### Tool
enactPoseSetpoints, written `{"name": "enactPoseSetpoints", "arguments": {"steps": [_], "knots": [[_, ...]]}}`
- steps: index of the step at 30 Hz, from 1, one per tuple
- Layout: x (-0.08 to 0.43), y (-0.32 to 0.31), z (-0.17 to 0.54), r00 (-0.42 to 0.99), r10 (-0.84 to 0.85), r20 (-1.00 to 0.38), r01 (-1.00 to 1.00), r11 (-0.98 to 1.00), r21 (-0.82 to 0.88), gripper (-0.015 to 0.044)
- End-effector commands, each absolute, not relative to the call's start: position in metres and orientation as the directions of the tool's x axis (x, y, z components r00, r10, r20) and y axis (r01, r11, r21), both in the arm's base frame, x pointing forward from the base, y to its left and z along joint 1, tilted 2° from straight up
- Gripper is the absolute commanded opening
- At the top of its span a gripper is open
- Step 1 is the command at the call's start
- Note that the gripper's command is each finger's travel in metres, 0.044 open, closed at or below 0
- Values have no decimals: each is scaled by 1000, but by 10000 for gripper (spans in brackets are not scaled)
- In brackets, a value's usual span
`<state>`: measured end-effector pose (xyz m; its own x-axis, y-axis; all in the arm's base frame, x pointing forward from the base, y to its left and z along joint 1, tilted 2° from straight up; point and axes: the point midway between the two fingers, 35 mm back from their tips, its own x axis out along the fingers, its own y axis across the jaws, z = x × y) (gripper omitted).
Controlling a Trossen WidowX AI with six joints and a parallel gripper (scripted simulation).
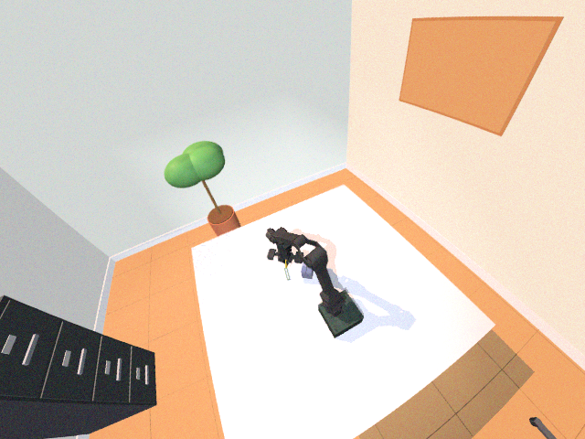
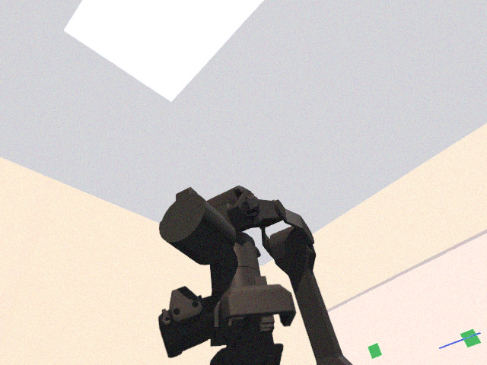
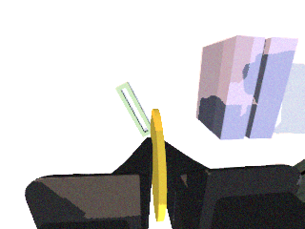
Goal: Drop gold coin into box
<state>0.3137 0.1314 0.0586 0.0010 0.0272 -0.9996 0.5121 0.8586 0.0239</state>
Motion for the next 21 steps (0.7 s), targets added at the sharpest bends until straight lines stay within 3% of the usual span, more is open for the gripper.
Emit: {"name": "enactPoseSetpoints", "arguments": {"steps": [1,21], "knots": [[313,120,58,-1,23,-1000,514,857,19,0],[304,68,57,-1,19,-1000,513,858,15,0]]}}
